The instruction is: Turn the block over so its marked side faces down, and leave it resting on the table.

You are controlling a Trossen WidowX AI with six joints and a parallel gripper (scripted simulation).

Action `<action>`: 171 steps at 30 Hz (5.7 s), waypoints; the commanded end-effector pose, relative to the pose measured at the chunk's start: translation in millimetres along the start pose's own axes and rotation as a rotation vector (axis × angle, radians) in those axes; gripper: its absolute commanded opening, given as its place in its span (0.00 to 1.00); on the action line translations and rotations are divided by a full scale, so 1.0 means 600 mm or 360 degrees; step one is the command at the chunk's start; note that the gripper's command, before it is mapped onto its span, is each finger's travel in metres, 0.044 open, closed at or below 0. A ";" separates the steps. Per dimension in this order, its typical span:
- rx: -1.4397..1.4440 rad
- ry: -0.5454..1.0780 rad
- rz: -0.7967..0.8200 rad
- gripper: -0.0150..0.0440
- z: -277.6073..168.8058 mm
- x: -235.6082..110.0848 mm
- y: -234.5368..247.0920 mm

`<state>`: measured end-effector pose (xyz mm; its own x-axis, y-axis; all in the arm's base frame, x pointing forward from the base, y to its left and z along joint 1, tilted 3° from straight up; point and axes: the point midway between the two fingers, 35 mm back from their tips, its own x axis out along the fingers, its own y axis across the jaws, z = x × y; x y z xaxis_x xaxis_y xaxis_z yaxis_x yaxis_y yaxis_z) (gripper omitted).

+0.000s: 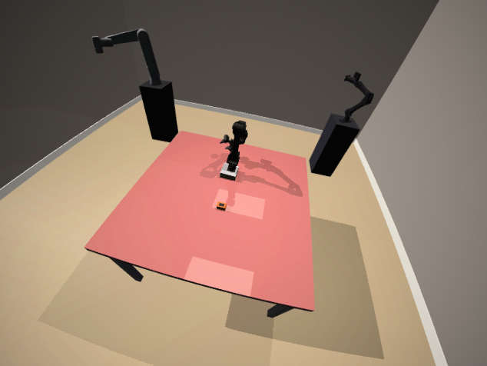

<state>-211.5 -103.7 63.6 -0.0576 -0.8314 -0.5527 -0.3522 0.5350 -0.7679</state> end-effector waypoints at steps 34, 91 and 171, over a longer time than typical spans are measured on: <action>-0.0217 0.0210 0.1638 1.00 0.318 -0.526 0.247; 0.0561 -0.0403 0.1607 1.00 0.922 -0.182 -0.212; 0.0795 -0.0823 0.1517 0.25 0.933 -0.172 -0.198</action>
<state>360.3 3.0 30.2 0.2752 0.0363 -0.9607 0.0317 0.9984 0.0468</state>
